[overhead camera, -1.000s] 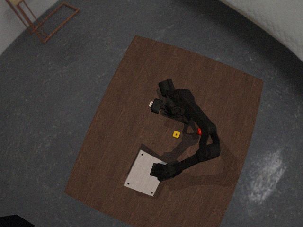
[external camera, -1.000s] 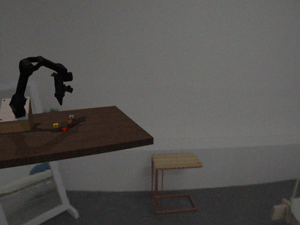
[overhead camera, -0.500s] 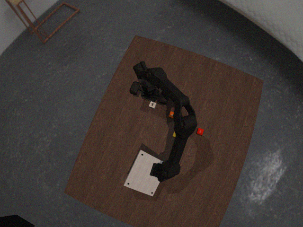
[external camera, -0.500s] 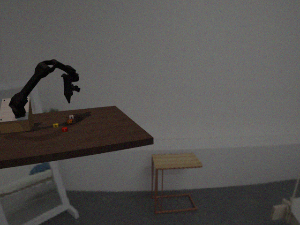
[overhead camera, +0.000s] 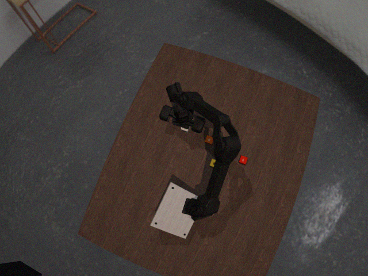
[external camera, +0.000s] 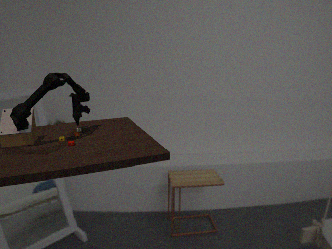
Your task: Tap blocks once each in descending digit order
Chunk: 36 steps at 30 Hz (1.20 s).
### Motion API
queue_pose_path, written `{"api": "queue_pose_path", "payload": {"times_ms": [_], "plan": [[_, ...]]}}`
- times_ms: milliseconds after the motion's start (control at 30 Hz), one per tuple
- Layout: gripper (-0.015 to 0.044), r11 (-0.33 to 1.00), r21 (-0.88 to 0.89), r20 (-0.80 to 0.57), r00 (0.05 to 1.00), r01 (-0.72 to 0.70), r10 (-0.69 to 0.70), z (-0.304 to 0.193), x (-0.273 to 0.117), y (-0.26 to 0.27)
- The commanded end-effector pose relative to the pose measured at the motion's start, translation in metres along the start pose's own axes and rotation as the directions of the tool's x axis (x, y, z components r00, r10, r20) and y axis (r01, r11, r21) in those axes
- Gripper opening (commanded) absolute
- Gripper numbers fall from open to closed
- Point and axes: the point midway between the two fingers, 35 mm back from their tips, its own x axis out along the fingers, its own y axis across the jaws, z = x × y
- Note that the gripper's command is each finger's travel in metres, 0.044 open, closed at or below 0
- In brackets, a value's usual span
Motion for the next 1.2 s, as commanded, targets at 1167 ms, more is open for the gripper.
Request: {"api": "queue_pose_path", "payload": {"times_ms": [1167], "plan": [[0.0020,1.000,-0.003,0.024,1.000,-0.004,0.004,0.003,-0.002,0.000]]}}
